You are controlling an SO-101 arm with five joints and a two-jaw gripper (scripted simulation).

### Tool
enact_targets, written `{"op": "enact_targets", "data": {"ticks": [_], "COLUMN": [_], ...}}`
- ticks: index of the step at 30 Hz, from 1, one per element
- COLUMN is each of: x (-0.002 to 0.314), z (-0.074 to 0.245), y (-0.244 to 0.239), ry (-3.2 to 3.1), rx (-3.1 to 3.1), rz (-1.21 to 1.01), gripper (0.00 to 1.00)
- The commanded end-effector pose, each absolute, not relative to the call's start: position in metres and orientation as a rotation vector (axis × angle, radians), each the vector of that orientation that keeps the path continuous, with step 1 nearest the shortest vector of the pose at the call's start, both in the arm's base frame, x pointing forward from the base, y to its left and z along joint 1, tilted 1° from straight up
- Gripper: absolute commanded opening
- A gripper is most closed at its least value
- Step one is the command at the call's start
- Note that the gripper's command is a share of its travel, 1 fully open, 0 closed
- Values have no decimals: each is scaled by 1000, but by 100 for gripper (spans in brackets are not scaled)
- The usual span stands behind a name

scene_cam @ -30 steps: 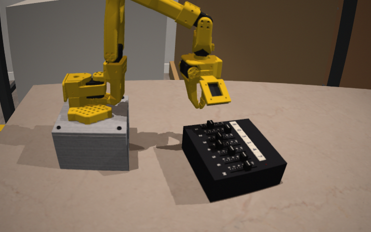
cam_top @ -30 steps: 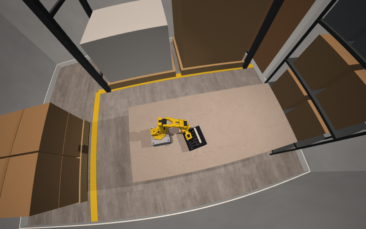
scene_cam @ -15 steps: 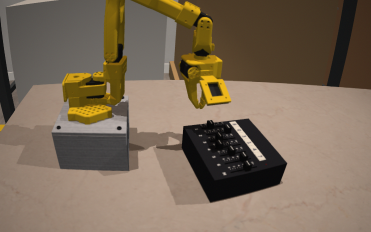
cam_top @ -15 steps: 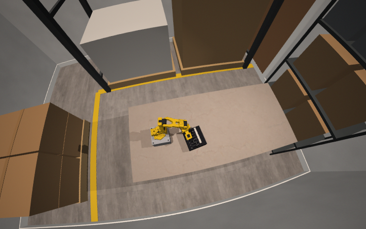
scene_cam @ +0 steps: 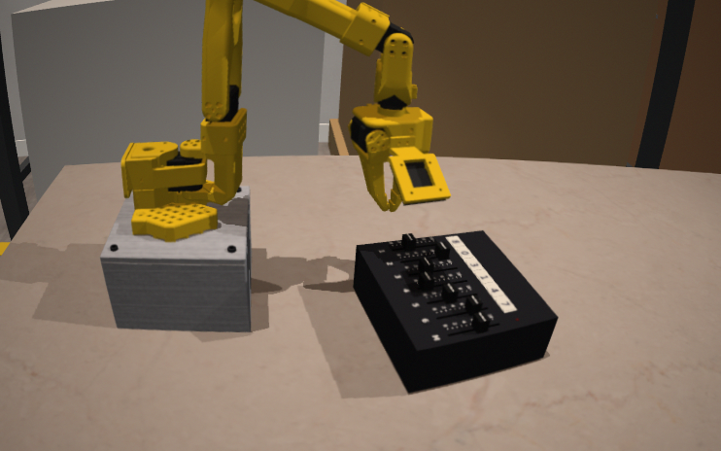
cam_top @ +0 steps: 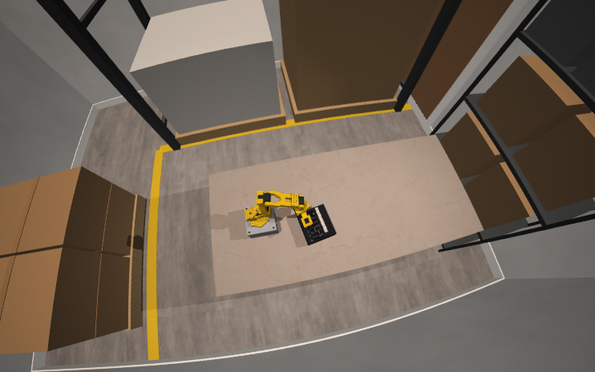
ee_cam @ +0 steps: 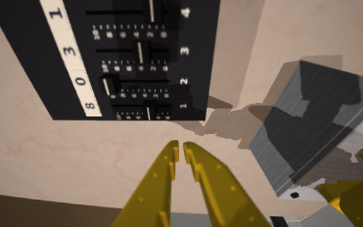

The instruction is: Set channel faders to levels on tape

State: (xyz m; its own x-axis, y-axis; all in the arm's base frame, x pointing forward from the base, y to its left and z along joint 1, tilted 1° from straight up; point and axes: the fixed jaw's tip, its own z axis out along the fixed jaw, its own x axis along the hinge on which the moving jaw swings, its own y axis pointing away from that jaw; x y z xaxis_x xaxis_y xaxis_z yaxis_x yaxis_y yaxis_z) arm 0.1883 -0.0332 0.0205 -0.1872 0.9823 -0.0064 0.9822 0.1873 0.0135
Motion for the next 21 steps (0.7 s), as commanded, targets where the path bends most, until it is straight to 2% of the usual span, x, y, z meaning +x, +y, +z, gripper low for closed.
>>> {"op": "enact_targets", "data": {"ticks": [1,21], "x": [190,190], "z": [17,-3], "y": [-32,-32], "ry": [2409,2410], "rx": [1995,1994], "rz": [12,12], "gripper": [0,0]}}
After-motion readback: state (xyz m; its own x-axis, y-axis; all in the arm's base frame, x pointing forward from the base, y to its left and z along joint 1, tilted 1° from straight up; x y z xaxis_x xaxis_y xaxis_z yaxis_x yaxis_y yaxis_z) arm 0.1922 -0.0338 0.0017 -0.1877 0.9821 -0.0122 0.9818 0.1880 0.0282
